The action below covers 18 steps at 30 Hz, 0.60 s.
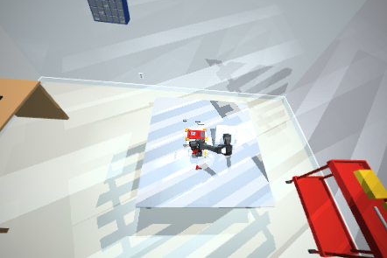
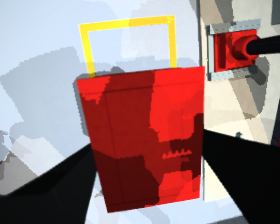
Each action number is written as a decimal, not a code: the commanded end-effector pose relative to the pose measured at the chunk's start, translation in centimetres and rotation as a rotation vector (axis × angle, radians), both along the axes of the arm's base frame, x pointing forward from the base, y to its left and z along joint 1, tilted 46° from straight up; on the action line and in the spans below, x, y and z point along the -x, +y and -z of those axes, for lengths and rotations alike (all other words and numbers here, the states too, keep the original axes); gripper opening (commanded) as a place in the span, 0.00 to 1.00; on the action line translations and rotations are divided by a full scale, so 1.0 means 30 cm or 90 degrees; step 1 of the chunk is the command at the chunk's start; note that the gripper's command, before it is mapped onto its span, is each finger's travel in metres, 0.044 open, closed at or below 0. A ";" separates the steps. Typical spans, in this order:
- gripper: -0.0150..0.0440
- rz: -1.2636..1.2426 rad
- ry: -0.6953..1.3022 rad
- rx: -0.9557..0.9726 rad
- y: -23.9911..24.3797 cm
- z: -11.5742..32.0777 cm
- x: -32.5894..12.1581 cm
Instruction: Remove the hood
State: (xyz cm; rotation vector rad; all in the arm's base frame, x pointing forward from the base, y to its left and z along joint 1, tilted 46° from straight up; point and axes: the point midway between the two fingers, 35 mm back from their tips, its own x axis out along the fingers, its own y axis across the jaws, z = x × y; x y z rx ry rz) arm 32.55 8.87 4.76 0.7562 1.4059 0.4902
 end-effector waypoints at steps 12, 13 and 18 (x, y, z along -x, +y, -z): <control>0.25 0.001 0.004 0.000 0.026 0.025 0.002; 0.25 0.001 0.004 0.000 0.028 0.027 0.002; 0.25 0.001 0.004 0.000 0.036 0.033 0.002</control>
